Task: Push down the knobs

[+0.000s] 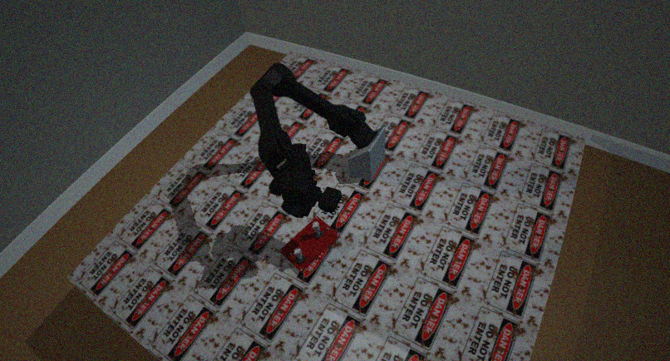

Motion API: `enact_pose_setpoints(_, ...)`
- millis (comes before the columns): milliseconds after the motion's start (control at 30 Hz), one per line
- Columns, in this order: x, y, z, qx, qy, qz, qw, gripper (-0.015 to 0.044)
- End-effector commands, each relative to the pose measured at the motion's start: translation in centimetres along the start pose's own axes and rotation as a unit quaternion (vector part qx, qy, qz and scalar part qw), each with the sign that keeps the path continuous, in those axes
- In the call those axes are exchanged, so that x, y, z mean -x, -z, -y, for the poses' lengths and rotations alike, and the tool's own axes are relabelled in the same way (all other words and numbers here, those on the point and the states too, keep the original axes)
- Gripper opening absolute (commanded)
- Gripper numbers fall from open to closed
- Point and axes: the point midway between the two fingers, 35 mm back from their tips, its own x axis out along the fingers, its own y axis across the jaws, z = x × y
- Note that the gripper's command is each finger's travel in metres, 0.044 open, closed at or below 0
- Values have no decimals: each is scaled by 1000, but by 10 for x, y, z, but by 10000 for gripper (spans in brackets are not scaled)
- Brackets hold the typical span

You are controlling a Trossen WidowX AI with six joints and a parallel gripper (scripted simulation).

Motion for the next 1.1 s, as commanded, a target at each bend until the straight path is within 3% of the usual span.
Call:
enact_pose_setpoints(0,-14,-3,-11,-55,7,-29,998,0)
enact_pose_setpoints(1067,-57,-1,-12,-65,10,-33,997,0)
